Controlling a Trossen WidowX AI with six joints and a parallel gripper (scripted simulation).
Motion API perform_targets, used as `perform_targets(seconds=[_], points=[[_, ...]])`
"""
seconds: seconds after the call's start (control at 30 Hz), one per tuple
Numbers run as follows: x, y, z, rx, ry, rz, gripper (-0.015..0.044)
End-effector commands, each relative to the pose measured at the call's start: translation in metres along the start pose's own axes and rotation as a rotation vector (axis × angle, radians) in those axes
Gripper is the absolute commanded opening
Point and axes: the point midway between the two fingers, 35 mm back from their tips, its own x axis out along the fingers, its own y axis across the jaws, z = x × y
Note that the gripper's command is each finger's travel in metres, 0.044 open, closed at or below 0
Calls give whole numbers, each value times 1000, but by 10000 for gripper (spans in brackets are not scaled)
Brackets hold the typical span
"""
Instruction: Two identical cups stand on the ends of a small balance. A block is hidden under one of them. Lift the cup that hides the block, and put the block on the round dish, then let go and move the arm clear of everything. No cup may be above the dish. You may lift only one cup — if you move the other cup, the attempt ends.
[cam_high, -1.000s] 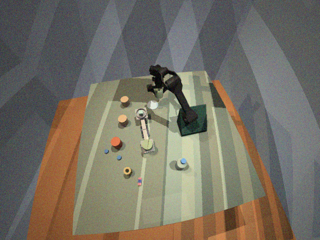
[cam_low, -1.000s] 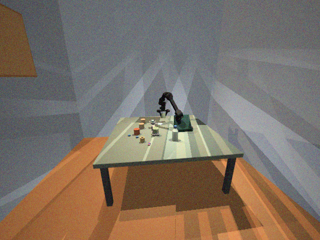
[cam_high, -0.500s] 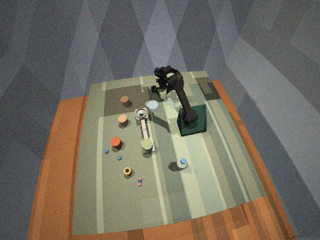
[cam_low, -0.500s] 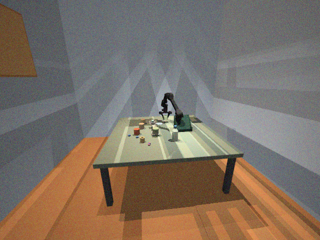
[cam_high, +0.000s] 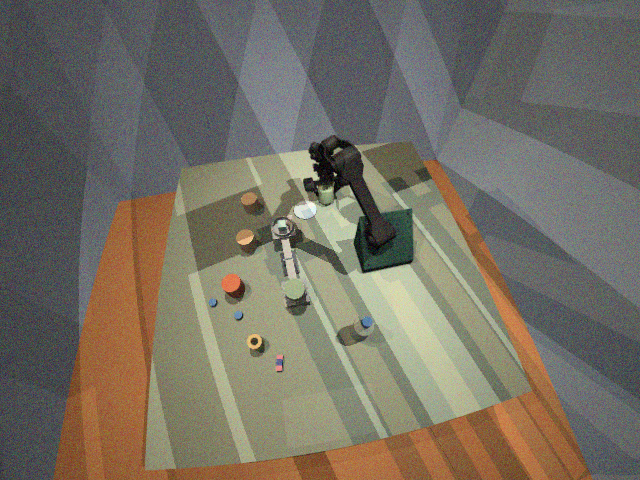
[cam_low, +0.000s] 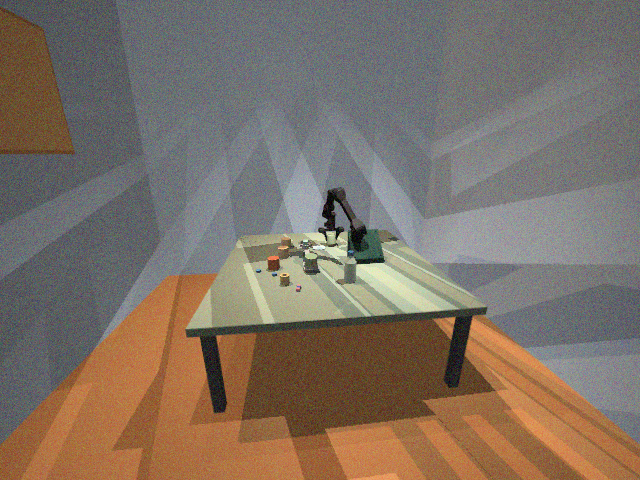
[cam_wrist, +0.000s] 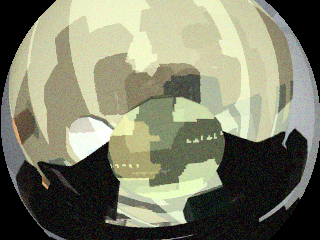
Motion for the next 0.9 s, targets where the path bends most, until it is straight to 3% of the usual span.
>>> perform_targets(seconds=[0.0,0.3,0.87], points=[[9,0,-1,7,8,3,0],[23,0,-2,7,8,3,0],[5,1,1,2,0,1,440]])
